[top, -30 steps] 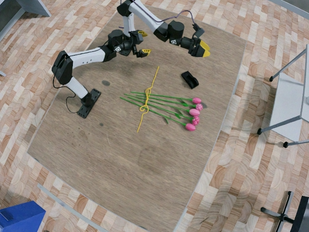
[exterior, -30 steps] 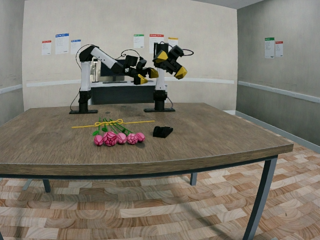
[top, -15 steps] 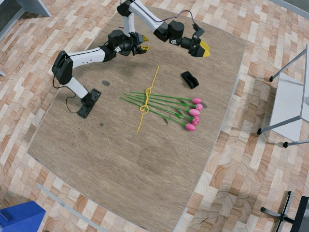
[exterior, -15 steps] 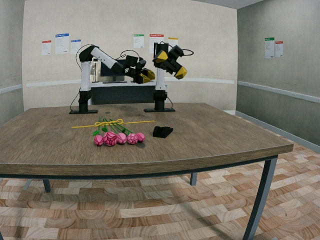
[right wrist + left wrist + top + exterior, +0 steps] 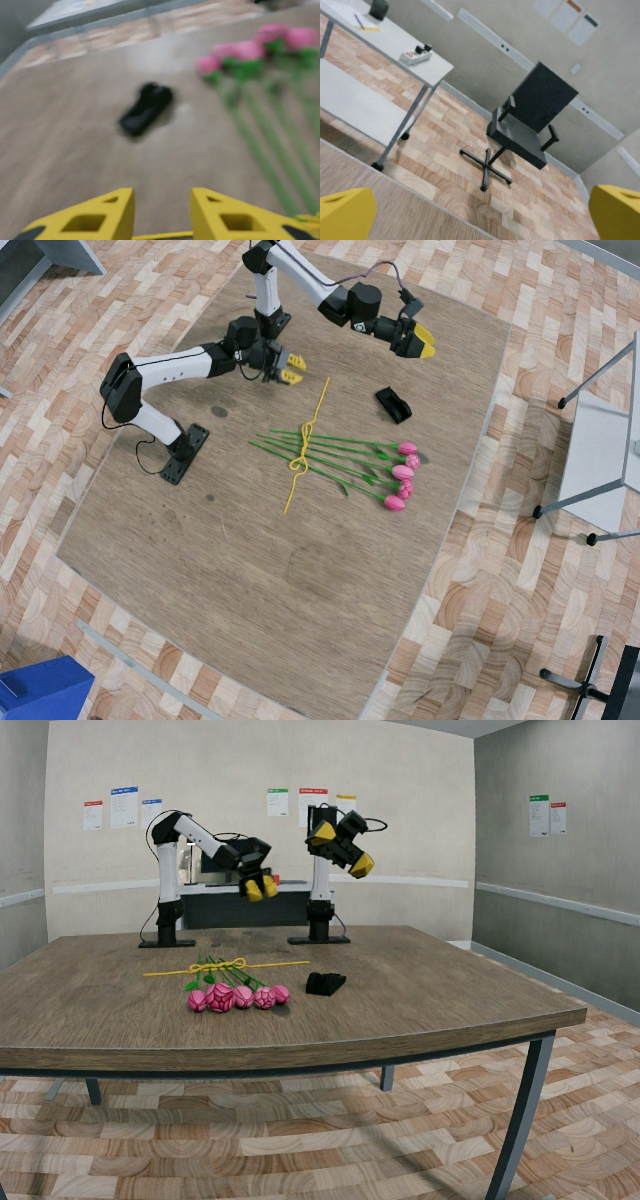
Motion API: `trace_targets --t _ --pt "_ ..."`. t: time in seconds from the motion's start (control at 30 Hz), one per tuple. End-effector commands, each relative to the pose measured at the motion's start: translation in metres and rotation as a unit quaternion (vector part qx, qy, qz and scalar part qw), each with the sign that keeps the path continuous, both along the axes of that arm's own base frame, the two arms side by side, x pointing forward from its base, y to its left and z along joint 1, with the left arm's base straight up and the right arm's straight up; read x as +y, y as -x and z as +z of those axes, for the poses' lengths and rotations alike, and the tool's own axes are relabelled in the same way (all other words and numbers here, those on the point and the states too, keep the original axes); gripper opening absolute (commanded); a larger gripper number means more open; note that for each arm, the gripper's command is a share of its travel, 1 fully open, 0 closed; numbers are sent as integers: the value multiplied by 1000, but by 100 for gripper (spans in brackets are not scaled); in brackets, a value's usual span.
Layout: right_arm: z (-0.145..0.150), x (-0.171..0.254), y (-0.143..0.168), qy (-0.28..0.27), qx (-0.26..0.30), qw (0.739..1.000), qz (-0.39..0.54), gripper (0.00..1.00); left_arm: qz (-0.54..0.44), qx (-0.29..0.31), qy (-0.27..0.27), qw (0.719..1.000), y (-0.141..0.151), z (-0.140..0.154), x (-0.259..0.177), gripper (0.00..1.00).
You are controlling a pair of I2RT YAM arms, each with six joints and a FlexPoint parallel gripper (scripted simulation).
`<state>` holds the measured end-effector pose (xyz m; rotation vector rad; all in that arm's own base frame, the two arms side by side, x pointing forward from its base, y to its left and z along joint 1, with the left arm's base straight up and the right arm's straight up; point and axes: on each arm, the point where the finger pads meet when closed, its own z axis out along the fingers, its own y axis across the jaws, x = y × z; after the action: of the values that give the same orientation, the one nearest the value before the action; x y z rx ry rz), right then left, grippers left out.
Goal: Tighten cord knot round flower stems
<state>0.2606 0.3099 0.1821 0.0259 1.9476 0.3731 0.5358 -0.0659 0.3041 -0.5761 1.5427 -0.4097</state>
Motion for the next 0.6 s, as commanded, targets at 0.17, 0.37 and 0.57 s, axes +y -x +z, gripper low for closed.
trace_targets --t 0.17,0.37,0.57 --pt "-29 -122 -25 -10 115 964 -240 28 1 -14 2 1000 1 12 1 100" --pt "-50 -156 -33 -16 179 937 -301 28 1 -14 2 1000 1 12 1 100" --pt "-81 -195 -42 -49 291 878 -377 28 -11 4 -11 1000 6 4 0 44"
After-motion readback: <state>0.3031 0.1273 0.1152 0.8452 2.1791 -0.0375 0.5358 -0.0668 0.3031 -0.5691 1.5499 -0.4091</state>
